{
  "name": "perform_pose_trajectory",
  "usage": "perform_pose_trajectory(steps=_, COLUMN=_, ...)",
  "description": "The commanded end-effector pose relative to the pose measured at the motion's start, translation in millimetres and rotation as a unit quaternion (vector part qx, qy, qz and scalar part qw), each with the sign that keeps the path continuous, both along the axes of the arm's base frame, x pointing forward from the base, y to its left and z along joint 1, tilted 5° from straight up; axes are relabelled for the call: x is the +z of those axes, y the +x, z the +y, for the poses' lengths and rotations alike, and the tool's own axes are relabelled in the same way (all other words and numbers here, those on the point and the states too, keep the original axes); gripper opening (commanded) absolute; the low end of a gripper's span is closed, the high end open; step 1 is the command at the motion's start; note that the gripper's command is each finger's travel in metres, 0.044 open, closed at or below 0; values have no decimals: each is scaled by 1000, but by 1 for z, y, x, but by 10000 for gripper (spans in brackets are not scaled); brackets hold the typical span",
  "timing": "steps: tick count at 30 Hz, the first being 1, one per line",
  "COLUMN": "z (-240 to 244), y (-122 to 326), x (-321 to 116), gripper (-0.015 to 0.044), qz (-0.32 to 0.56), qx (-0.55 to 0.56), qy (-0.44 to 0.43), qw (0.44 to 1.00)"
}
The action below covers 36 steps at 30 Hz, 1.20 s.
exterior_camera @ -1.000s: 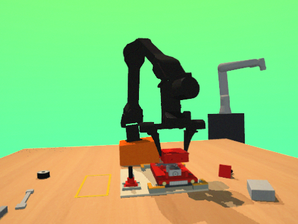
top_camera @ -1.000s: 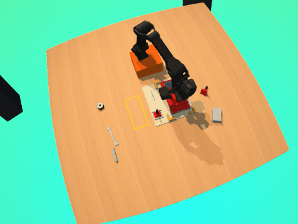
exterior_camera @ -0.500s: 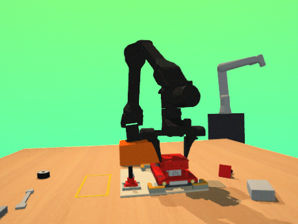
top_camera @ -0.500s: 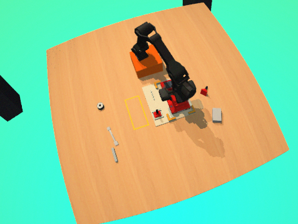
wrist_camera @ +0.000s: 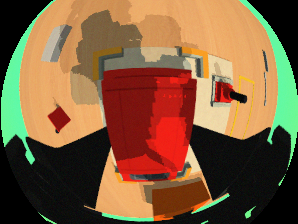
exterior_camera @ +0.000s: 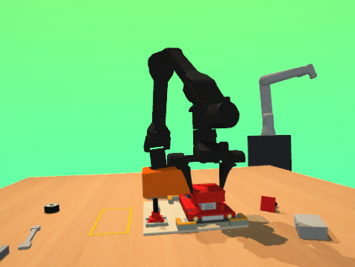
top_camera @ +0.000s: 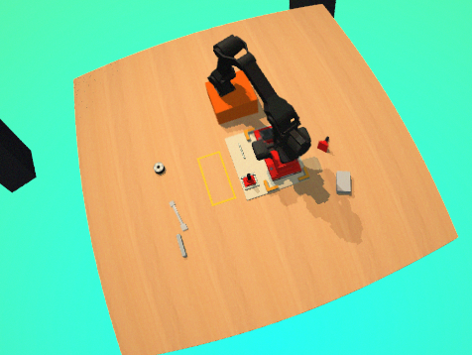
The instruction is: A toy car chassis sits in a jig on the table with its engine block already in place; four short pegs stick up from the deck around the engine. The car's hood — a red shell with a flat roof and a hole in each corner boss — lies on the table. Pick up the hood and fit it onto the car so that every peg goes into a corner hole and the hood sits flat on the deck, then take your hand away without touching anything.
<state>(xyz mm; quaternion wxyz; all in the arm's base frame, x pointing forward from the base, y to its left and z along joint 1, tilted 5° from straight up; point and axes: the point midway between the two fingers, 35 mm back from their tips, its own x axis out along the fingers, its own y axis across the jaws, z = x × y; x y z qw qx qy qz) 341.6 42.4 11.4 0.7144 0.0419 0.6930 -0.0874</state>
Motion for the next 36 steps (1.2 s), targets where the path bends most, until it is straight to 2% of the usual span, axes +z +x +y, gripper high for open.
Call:
perform_pose_trajectory(steps=1, z=1, y=0, x=0, gripper=0, qz=-1, qx=-2, qy=2, qw=1000)
perform_pose_trajectory(steps=36, z=0, y=1, x=-9, gripper=0, qz=-1, qx=-2, qy=1, qw=1000)
